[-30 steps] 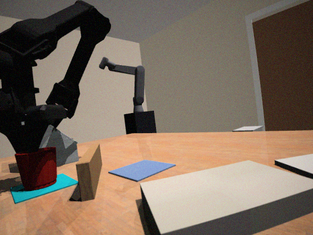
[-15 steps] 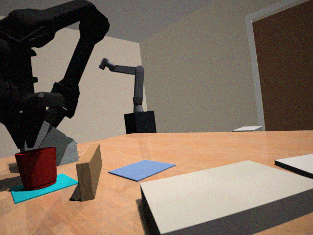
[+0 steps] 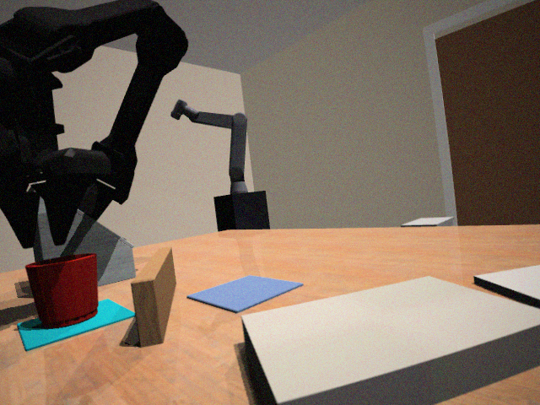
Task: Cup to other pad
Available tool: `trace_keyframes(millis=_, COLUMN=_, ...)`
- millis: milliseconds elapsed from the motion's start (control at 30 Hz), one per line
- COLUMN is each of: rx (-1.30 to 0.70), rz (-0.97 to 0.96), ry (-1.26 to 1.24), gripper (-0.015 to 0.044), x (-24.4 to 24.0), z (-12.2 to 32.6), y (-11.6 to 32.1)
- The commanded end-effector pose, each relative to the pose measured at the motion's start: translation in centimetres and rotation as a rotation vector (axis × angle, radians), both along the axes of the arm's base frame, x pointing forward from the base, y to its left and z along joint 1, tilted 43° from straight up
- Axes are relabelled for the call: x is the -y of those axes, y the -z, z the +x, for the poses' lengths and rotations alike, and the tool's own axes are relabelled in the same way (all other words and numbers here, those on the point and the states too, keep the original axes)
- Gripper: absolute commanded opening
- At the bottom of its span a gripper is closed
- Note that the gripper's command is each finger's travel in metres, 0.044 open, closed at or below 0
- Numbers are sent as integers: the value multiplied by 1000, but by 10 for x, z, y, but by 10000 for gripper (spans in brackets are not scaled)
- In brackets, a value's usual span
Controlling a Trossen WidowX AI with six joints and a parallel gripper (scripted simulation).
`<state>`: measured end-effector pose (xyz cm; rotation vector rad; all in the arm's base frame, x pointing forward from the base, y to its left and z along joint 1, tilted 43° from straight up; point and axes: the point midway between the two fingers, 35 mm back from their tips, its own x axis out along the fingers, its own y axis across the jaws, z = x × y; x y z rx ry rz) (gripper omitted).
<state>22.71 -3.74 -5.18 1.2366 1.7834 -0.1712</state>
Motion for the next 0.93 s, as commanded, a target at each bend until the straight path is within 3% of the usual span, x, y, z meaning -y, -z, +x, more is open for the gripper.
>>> trace_keyframes(millis=0, rx=-1, rz=0, ry=1, gripper=364, x=0, z=0, y=0)
trace_keyframes(millis=100, rx=-1, rz=-1, ry=0, gripper=440, x=5, z=1, y=-4)
trace_keyframes(millis=600, rx=0, rz=-4, ry=-8, gripper=440, x=42, z=8, y=-45)
trace_keyframes(millis=900, rx=0, rz=-3, ry=4, gripper=440, x=41, z=9, y=-42)
